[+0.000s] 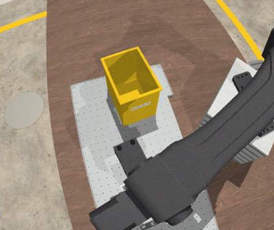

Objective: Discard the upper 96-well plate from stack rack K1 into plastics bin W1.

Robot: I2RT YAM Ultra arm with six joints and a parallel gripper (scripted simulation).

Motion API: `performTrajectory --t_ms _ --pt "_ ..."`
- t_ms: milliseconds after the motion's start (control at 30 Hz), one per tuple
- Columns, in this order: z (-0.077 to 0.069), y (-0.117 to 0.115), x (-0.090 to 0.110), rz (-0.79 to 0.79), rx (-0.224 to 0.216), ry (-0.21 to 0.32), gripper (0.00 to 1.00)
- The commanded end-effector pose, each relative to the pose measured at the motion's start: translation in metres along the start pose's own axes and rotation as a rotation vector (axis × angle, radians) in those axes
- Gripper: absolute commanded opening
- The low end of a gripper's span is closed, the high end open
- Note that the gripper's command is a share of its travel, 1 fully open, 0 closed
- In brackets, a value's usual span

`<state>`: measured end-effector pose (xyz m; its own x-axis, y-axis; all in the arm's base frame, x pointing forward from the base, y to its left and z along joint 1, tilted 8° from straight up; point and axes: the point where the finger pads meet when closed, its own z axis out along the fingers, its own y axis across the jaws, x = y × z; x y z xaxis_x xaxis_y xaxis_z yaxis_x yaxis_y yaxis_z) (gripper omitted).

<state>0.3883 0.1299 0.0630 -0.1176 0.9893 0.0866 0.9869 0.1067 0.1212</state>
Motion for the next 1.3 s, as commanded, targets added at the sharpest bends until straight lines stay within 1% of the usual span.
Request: performTrajectory --t_ms 0,600,933,1000,1267 --pt "0.001 -0.002 -0.002 0.021 -0.012 -0.017 1.0" --pt "0.001 -0.002 -0.002 0.021 -0.012 -0.017 1.0" --pt "0.017 -0.002 -0.002 0.021 -0.012 -0.017 1.0" --pt "0.017 -0.002 -0.002 0.021 -0.012 -0.017 1.0" --pt "0.031 -0.002 -0.002 0.021 -0.012 -0.017 1.0"
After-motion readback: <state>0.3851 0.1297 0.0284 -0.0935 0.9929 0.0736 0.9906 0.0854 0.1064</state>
